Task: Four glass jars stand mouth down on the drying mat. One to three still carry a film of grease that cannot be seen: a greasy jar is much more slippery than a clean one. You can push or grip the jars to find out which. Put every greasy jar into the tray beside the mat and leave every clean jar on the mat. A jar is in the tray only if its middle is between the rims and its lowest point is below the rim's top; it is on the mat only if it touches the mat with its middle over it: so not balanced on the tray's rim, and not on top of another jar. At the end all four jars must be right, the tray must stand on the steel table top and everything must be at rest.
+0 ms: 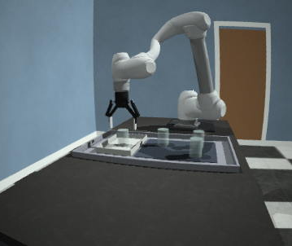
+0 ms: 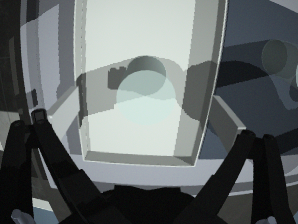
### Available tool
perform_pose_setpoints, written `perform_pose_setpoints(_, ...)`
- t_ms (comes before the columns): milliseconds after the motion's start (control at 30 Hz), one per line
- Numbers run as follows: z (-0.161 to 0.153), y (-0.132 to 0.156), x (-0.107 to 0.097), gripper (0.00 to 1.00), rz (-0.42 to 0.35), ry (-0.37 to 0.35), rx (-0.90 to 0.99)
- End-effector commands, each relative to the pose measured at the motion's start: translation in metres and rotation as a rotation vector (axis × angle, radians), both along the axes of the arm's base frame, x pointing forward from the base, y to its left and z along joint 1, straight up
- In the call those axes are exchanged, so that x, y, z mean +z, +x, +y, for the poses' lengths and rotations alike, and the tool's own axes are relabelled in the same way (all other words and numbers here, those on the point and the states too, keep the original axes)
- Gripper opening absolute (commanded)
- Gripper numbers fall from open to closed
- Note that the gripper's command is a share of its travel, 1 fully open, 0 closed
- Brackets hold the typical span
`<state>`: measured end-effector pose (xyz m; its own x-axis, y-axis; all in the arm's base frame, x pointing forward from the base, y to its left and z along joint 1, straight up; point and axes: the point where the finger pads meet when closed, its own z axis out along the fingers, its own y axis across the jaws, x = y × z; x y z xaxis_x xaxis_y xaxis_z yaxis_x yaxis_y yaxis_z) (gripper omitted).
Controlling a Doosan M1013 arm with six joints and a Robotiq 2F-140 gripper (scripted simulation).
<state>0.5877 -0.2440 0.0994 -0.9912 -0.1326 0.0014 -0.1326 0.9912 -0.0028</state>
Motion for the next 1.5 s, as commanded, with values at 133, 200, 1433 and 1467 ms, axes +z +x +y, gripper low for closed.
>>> perform_pose_setpoints(133,0.0,0.0,0.026,1.0,0.0,0.0,0.0)
perform_pose_setpoints(200,0.0,0.0,0.034,1.0,0.0,0.0,0.0)
perform_pose_setpoints(1433,0.058,0.004,0.077,1.0,0.0,0.0,0.0)
perform_pose_setpoints(1467,0.067,0.005,0.077,1.0,0.0,0.0,0.0)
